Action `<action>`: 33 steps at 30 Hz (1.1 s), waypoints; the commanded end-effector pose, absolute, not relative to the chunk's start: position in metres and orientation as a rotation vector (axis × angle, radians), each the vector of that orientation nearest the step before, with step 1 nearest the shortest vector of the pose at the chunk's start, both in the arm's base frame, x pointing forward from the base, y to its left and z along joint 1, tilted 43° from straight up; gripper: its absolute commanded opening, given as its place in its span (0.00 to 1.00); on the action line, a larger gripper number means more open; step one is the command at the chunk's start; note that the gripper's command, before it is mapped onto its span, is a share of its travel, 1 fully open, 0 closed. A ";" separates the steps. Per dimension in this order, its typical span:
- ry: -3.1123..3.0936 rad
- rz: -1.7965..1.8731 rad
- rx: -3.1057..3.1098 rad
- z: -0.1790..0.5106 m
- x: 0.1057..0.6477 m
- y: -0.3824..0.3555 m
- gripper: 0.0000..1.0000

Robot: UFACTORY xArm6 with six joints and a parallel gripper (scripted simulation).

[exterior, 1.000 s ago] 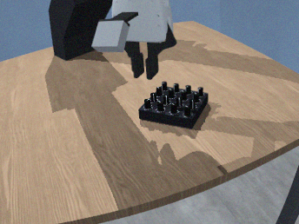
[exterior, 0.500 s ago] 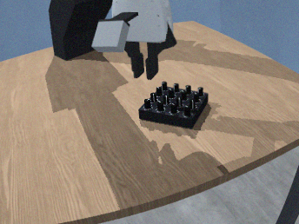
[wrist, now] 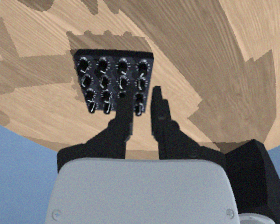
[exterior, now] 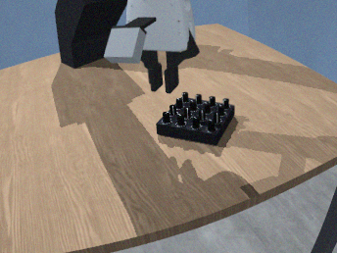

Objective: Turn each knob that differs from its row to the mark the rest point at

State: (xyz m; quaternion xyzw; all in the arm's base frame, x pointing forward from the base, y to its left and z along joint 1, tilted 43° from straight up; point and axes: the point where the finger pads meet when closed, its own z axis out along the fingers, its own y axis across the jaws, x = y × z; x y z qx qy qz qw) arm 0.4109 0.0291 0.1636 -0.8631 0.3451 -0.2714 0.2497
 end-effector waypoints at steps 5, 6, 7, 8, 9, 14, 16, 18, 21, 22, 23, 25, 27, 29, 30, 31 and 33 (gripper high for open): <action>0.939 -0.744 -2.347 0.159 0.416 0.031 0.19; 0.939 -0.744 -2.347 0.158 0.417 0.031 0.19; 0.939 -0.744 -2.347 0.157 0.418 0.031 0.19; 0.939 -0.744 -2.348 0.156 0.419 0.032 0.19; 0.939 -0.744 -2.348 0.155 0.420 0.032 0.19; 0.939 -0.744 -2.348 0.149 0.424 0.034 0.19; 0.939 -0.744 -2.348 0.149 0.424 0.034 0.19; 0.939 -0.744 -2.348 0.147 0.426 0.034 0.19; 0.939 -0.744 -2.348 0.144 0.429 0.035 0.19; 0.939 -0.744 -2.348 0.143 0.429 0.036 0.19; 0.939 -0.744 -2.348 0.142 0.430 0.036 0.19; 0.939 -0.744 -2.348 0.140 0.432 0.037 0.19; 0.939 -0.744 -2.348 0.139 0.433 0.037 0.19; 0.939 -0.744 -2.348 0.138 0.434 0.037 0.19; 0.939 -0.744 -2.348 0.137 0.434 0.038 0.19; 0.939 -0.744 -2.348 0.137 0.435 0.038 0.19; 0.939 -0.744 -2.348 0.137 0.435 0.038 0.19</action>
